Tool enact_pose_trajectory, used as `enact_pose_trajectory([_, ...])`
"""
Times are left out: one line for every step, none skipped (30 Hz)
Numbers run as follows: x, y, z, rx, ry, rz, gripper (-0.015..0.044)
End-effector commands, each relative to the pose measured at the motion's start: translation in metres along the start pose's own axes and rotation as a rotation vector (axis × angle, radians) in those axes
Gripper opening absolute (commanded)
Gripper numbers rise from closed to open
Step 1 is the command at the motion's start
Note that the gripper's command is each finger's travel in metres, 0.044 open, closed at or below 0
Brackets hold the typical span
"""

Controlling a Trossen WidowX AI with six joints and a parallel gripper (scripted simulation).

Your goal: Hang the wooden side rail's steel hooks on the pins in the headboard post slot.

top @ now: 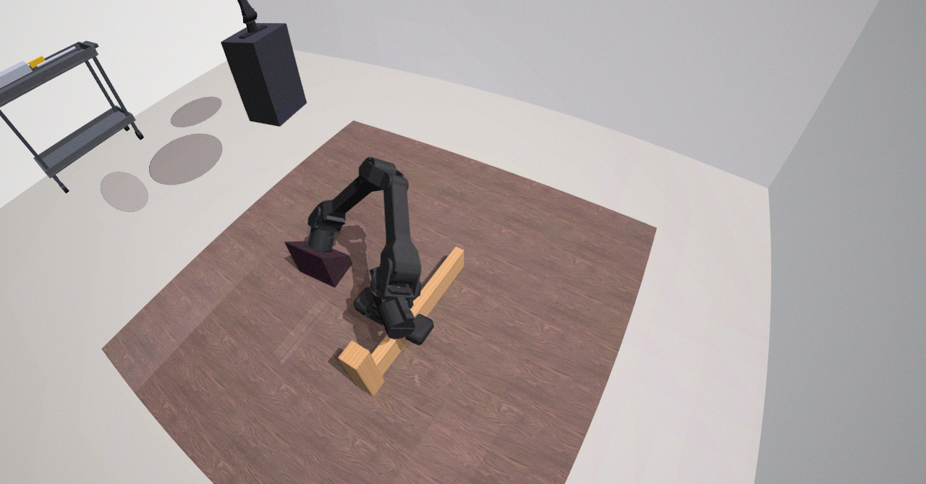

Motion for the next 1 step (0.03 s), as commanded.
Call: enact_pose_trajectory([0.0002, 0.0001, -0.0002, 0.002, 0.0, 0.001, 0.044])
Point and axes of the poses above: the point midway between the two fingers, 35 mm back from their tips, its own x axis back along the fingers, its own z axis across the jaws, y = z × x, the point moved 2 cm from there along x, back along the fingers, and after that the axes turned 15 degrees about -x, right-handed, at the moved point
